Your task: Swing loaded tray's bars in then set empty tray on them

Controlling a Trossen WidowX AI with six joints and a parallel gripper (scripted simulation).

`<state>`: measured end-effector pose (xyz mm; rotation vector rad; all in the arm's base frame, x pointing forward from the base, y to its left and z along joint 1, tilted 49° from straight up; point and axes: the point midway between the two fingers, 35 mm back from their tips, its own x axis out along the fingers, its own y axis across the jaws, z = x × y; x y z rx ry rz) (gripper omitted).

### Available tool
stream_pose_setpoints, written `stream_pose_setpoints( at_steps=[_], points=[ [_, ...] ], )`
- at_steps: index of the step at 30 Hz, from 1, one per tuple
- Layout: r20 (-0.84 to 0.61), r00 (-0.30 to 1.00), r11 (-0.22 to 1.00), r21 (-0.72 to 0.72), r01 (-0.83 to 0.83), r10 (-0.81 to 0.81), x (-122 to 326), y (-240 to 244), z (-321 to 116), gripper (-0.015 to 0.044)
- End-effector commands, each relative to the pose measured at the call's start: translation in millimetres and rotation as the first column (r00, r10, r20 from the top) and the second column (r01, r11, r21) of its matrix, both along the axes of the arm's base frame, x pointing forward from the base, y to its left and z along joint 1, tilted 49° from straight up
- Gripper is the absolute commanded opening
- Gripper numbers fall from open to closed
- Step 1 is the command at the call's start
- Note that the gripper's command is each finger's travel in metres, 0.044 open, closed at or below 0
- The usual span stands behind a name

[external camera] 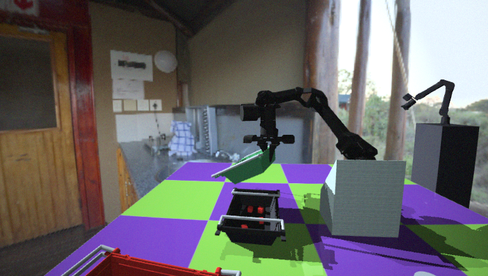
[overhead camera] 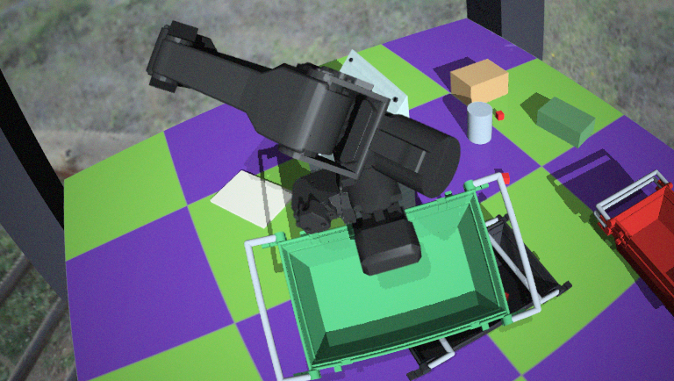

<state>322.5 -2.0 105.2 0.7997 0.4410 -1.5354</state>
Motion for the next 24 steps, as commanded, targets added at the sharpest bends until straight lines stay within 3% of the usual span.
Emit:
stream_pose_setpoints(
  at_steps=[1,24],
  points=[
    [-0.012,0.999,0.999,-0.007,-0.039,0.039,6,17,-11,0.0],
    [-0.152,0.972,0.98,-0.063,-0.189,0.178,5,76,-75,0.0]
  ],
)
